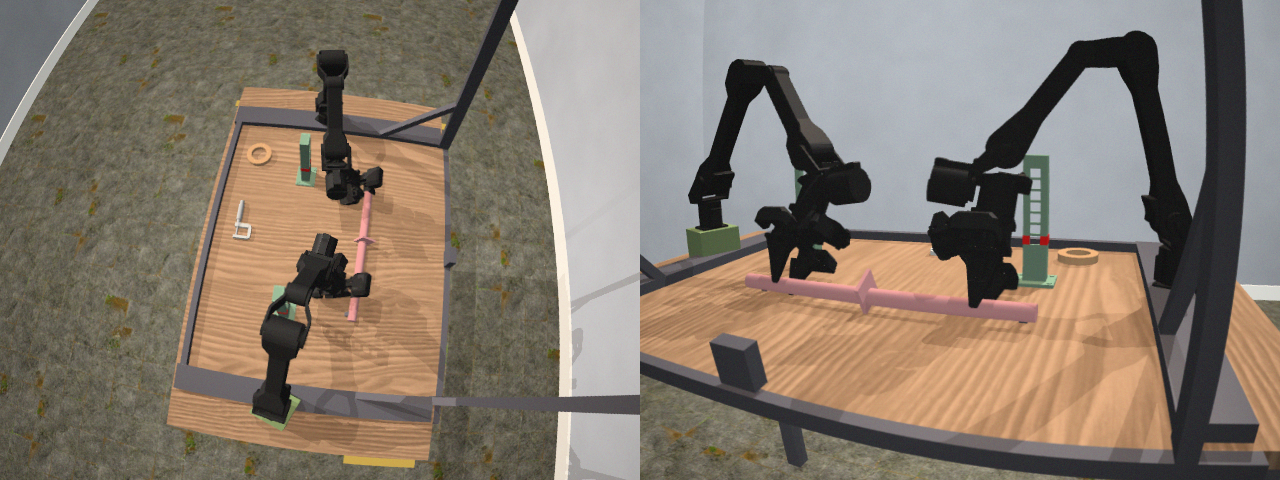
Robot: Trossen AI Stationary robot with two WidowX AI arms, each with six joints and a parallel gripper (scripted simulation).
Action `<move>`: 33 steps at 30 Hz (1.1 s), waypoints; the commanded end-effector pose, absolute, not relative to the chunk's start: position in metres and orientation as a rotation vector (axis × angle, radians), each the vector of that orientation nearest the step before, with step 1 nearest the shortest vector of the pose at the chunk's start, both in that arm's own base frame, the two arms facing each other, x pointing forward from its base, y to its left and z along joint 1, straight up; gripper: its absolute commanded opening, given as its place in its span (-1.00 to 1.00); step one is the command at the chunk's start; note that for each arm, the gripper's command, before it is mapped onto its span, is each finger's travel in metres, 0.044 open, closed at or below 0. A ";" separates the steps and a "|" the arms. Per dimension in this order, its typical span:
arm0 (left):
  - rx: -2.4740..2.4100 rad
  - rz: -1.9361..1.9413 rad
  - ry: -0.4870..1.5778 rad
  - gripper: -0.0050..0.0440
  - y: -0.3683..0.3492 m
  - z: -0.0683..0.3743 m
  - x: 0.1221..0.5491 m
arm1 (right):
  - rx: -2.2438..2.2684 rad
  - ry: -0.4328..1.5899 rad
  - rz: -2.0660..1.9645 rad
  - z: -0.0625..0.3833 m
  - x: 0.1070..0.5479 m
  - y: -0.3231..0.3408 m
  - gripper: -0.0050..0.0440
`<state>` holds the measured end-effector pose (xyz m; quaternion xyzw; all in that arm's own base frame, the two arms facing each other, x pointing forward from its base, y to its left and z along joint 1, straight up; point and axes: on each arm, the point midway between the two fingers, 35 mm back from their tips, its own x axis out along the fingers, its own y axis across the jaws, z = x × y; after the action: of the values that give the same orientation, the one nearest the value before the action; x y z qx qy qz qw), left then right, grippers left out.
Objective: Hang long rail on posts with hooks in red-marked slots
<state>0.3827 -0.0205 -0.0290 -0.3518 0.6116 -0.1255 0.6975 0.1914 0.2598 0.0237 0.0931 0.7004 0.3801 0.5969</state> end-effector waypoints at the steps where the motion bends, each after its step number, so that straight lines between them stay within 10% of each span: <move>1: -0.774 -0.284 1.338 0.12 -0.019 -0.021 0.388 | 0.217 1.600 0.893 0.030 0.195 0.263 -0.20; 18: -0.774 -0.284 1.338 0.04 -0.019 -0.021 0.388 | 0.217 1.600 0.893 0.030 0.194 0.262 -0.80; 33: -0.774 -0.284 1.338 -0.28 -0.019 -0.021 0.388 | 0.217 1.600 0.893 0.030 0.194 0.262 -0.85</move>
<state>0.3827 -0.0205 -0.0291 -0.3518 0.6117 -0.1255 0.6974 0.1911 0.2591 0.0231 0.0926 0.7008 0.3789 0.5973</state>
